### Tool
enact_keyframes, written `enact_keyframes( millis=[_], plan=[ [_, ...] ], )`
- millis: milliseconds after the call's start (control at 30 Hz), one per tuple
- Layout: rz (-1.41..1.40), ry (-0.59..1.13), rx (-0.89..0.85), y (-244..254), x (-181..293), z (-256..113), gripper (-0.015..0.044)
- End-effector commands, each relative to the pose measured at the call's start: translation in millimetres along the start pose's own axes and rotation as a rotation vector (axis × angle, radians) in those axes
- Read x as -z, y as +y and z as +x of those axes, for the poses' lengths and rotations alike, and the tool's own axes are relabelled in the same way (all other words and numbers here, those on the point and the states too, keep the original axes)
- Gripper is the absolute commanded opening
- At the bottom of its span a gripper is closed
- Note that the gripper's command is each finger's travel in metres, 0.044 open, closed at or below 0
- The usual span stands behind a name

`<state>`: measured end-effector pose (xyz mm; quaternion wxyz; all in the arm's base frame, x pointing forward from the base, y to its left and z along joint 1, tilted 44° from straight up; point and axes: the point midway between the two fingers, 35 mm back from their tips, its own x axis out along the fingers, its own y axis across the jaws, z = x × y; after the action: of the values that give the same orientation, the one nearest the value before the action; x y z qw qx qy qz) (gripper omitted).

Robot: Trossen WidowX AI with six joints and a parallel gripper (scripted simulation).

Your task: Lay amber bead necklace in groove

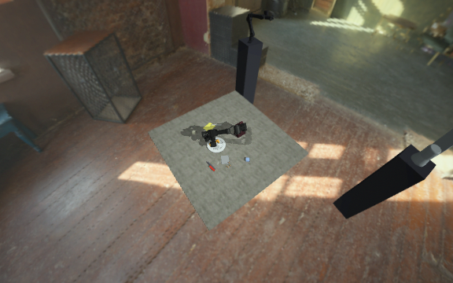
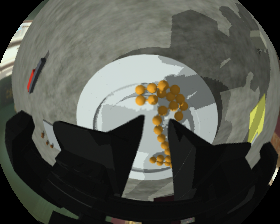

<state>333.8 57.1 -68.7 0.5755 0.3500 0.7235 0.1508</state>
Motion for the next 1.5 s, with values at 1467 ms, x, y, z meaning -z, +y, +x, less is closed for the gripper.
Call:
enact_keyframes(
  millis=[1467],
  plan=[
    [0.003, 0.005, -0.001, -0.4, 1.2, 6.3, 0.0]
  ],
)
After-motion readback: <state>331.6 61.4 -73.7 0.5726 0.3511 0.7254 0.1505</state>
